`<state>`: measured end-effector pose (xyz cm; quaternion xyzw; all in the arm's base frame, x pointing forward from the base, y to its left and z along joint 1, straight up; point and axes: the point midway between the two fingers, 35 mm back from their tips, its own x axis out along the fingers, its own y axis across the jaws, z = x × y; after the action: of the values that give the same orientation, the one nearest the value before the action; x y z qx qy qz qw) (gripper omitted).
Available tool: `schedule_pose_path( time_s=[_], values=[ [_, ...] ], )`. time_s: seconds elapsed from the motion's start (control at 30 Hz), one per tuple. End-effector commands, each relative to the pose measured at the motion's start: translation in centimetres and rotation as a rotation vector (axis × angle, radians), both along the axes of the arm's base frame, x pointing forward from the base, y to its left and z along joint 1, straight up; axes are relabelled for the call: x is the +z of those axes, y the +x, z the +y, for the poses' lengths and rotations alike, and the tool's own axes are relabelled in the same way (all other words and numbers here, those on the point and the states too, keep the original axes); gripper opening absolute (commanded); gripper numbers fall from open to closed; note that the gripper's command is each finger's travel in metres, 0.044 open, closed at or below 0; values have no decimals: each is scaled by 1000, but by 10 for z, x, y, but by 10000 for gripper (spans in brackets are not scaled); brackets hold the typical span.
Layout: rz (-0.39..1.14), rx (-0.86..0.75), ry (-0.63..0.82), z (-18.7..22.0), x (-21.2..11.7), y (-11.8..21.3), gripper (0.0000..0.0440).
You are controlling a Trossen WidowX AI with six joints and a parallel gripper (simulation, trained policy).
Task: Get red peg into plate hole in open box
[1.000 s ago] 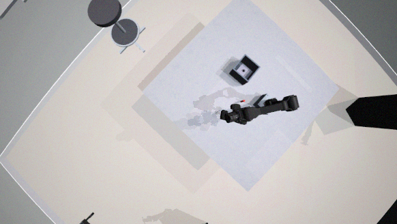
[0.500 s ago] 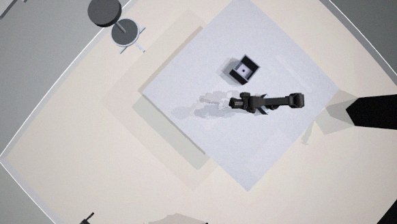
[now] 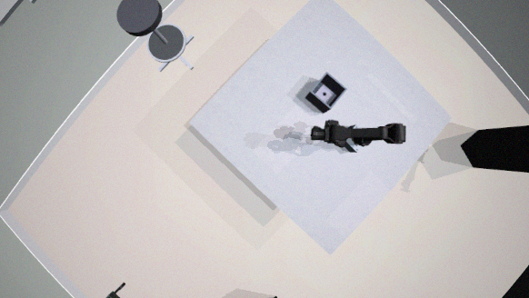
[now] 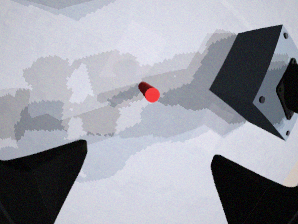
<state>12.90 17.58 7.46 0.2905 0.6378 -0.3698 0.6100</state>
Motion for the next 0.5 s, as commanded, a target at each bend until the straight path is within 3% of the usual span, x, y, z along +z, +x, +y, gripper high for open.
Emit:
schedule_pose_path(
  time_s=[0.0,0.47],
  values=[
    [2,-16,-29,-7,-8,-1,432],
    [0,-69,-86,-26,-52,-2,416]
  ],
)
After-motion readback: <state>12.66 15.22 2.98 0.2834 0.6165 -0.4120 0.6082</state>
